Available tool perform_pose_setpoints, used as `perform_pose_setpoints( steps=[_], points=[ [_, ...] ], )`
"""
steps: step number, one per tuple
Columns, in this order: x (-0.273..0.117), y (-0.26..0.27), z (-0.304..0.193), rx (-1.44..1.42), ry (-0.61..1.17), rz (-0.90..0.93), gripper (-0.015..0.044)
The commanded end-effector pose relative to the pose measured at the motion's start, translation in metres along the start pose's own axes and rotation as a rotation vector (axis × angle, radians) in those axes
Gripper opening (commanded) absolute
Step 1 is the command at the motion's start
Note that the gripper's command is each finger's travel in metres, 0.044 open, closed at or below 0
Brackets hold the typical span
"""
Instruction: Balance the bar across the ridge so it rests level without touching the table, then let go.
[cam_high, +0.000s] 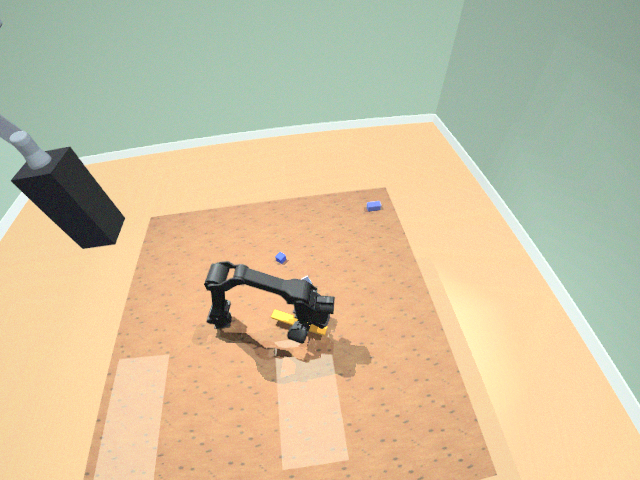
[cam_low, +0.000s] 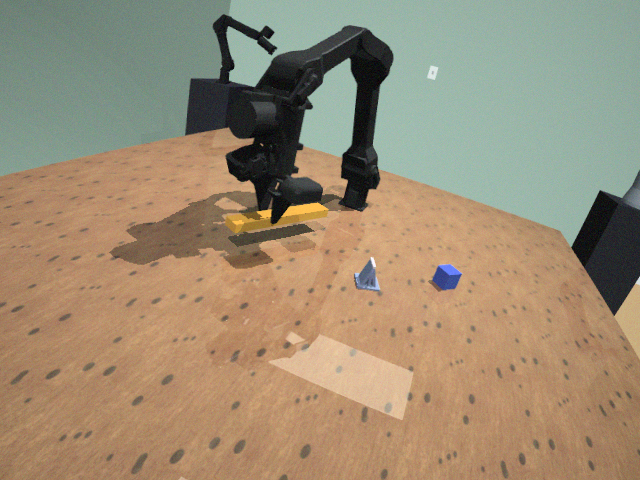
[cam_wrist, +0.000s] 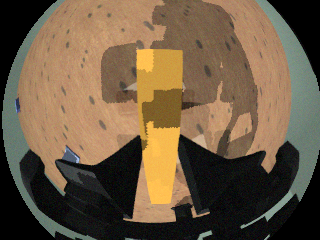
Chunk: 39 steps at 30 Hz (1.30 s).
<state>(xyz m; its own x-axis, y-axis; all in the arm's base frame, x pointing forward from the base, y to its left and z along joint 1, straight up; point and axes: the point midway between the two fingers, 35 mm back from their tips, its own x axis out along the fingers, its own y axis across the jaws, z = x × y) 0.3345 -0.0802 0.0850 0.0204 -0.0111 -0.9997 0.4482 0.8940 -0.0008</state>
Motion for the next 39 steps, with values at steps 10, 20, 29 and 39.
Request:
perform_pose_setpoints(
  steps=[10, 20, 29, 39],
  points=[
    [-0.037, 0.000, 0.000, 0.004, -0.006, 0.006, 0.0000],
    [-0.056, 0.000, -0.003, 0.007, -0.005, 0.008, 0.0000],
    [-0.058, 0.030, -0.003, 0.118, -0.005, 0.010, 0.0000],
    [-0.059, 0.066, -0.006, 0.254, -0.003, 0.014, 0.0000]
  ],
)
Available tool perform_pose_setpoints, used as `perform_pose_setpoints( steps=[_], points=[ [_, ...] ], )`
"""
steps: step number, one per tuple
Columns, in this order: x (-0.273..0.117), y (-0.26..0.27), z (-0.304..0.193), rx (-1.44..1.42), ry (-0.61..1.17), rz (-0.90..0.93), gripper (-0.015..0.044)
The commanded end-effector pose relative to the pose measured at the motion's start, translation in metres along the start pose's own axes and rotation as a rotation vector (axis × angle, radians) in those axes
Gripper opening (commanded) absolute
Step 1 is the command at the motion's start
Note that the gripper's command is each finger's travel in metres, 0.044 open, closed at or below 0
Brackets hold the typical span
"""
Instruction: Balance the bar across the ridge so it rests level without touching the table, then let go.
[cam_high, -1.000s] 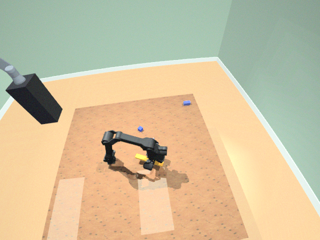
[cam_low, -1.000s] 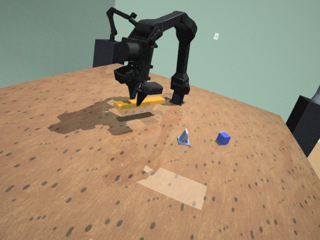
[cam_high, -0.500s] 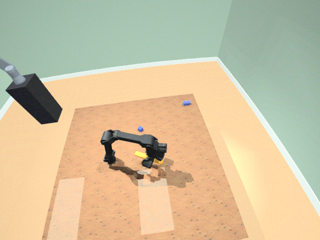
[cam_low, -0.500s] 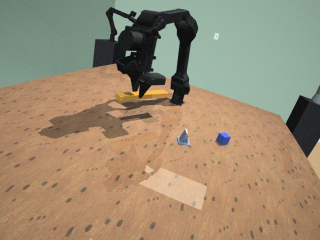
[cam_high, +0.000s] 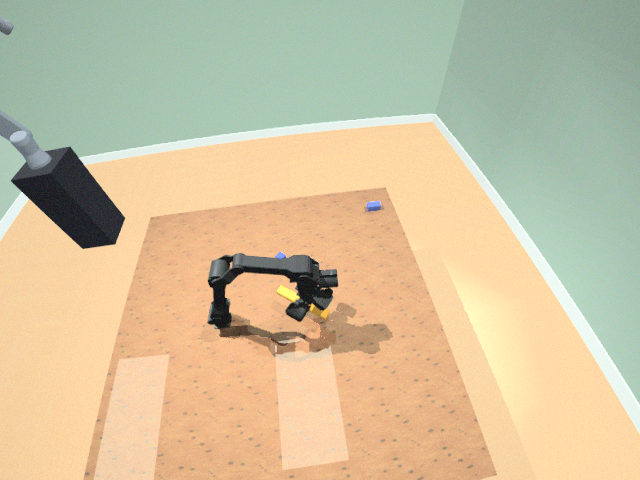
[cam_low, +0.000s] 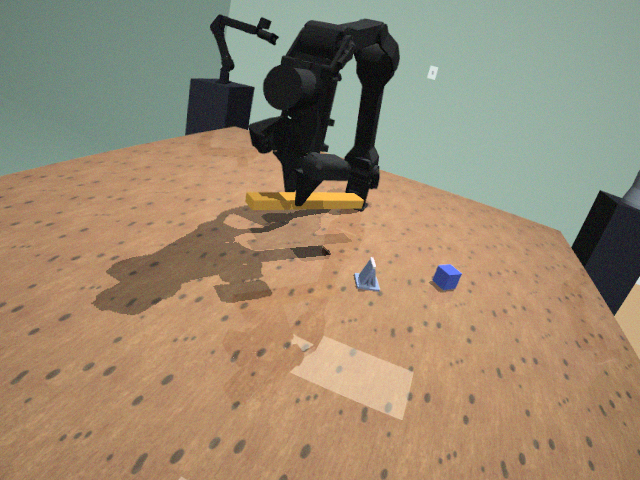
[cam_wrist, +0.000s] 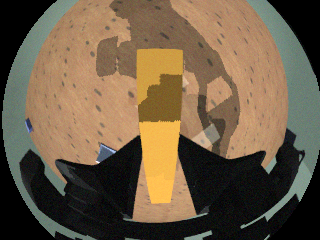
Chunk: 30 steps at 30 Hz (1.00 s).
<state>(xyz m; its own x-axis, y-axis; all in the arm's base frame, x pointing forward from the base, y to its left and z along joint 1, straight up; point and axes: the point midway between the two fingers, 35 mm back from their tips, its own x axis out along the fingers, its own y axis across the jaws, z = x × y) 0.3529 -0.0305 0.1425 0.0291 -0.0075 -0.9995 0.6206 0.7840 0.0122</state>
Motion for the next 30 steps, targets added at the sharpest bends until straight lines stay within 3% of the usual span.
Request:
perform_pose_setpoints(
  steps=[1, 30],
  points=[
    [-0.001, 0.017, -0.006, 0.062, 0.003, 0.006, 0.0000],
    [-0.003, 0.105, -0.066, 0.471, 0.011, 0.011, 0.0000]
  ],
)
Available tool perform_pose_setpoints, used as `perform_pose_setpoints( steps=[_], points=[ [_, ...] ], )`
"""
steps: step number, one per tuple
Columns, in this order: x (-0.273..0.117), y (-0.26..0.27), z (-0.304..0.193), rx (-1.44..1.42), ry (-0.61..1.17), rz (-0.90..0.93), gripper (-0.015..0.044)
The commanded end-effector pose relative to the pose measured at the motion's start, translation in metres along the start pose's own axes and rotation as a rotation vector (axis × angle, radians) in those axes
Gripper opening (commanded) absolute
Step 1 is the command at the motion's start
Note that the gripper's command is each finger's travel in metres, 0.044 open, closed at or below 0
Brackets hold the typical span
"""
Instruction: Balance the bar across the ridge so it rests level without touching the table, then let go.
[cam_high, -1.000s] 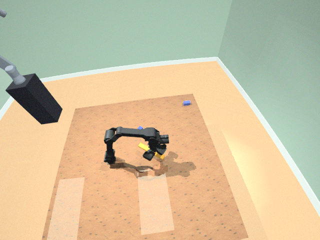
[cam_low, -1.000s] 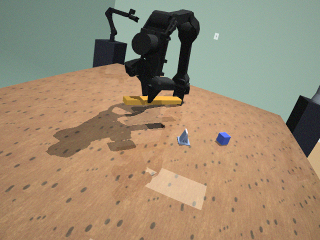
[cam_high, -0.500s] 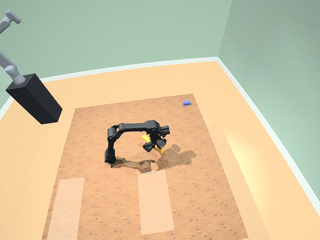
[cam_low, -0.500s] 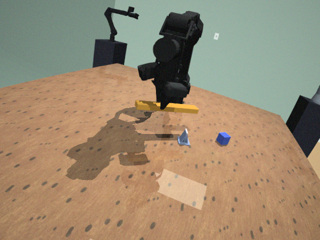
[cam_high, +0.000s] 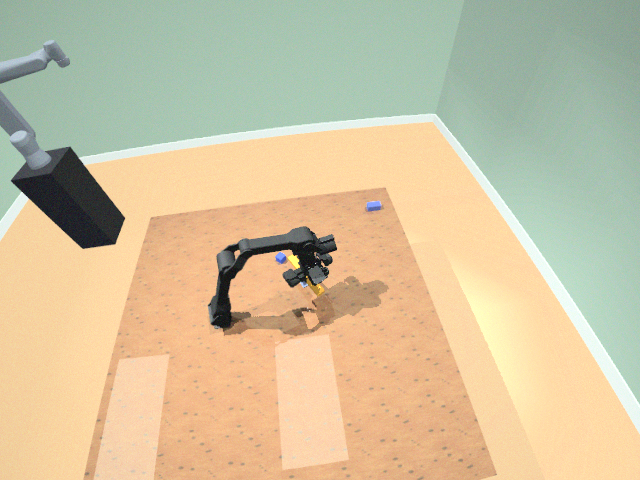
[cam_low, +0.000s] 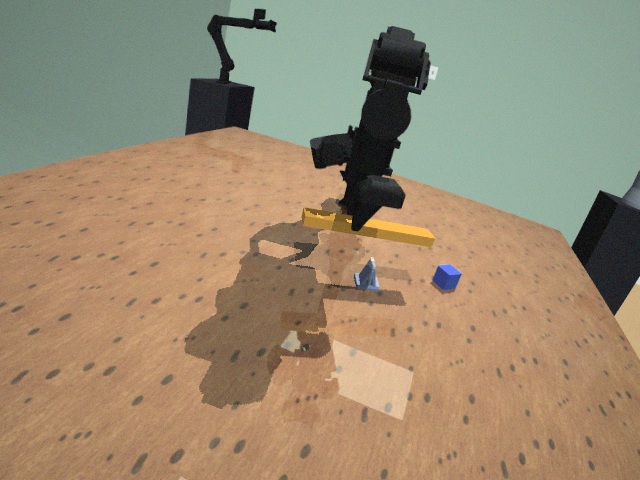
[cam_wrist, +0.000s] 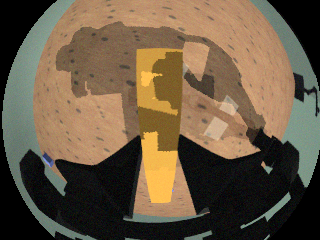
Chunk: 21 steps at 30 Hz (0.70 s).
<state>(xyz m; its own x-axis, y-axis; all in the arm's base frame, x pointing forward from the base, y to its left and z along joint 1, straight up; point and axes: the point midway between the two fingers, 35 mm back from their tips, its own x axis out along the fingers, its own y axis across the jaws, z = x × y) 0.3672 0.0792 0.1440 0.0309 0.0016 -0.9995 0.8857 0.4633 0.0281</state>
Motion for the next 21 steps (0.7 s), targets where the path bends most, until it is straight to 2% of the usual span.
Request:
perform_pose_setpoints(
  steps=[1, 21],
  points=[
    [-0.001, 0.005, -0.016, 0.065, 0.006, 0.003, 0.0000],
    [0.022, 0.006, -0.022, 0.085, 0.006, 0.003, 0.0000]
  ],
)
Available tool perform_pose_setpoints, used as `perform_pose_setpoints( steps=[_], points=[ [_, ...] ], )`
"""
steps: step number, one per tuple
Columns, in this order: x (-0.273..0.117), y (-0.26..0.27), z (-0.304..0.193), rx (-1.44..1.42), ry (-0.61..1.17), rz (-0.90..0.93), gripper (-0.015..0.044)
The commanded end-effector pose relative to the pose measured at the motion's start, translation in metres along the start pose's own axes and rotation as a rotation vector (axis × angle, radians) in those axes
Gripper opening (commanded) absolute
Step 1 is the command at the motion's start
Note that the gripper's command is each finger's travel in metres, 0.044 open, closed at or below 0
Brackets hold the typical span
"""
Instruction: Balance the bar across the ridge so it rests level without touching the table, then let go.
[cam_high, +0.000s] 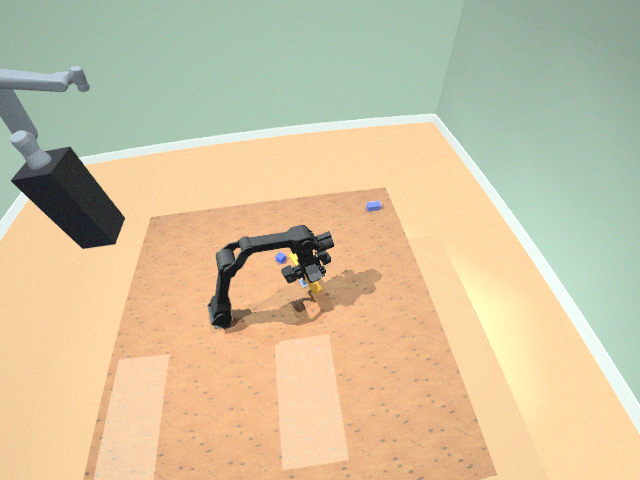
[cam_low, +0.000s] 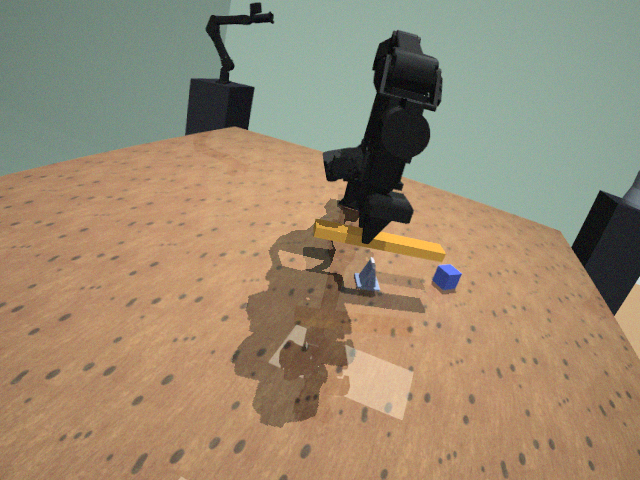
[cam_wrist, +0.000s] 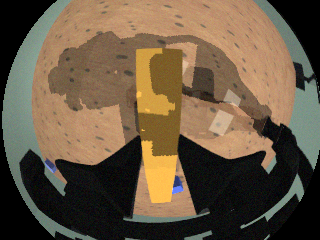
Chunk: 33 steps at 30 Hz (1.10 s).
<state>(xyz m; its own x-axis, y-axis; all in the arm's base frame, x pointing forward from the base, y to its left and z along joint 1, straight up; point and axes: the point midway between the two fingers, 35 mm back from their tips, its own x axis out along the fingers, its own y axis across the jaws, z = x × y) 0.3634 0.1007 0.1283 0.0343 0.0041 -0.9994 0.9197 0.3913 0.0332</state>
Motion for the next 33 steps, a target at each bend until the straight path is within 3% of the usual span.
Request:
perform_pose_setpoints(
  steps=[1, 13, 33],
  points=[
    [0.008, -0.001, -0.001, 0.005, 0.006, -0.001, 0.0000],
    [0.027, -0.003, 0.000, 0.005, 0.005, -0.002, 0.0000],
    [0.026, -0.003, 0.000, 0.005, 0.005, -0.002, 0.0000]
  ],
)
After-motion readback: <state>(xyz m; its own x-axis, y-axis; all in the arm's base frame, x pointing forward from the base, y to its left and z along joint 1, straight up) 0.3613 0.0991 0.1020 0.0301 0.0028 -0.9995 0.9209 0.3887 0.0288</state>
